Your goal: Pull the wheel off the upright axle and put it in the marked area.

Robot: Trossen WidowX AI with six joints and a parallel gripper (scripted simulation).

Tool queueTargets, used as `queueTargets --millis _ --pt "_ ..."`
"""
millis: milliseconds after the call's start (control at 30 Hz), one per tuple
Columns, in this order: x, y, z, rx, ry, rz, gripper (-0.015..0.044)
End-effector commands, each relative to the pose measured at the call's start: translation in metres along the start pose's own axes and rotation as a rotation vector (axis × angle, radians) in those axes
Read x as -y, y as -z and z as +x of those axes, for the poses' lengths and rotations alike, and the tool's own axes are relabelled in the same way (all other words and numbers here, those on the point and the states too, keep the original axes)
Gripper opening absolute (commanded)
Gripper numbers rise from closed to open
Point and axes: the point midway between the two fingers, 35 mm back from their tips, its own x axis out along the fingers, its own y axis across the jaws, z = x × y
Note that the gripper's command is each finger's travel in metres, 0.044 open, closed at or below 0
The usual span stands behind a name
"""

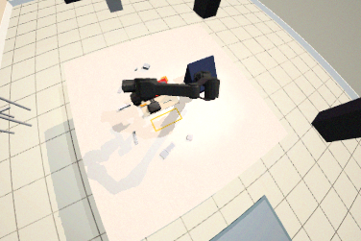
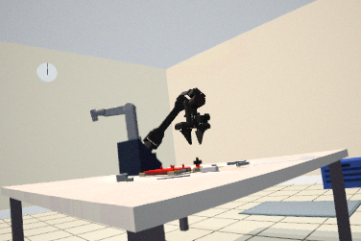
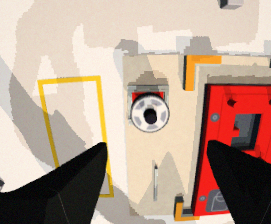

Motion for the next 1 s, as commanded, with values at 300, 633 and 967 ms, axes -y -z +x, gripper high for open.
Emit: queueTargets --millis 300,633,967 --pt "0.002 0.002 0.018 -0.050 -0.027 -0.007 0.0300" --pt "-0.001 0.004 0.081 -0.050 -0.030 -0.007 0.0300" --pt "-0.002 0.005 0.083 -0.056 -0.026 -0.014 0.0182"
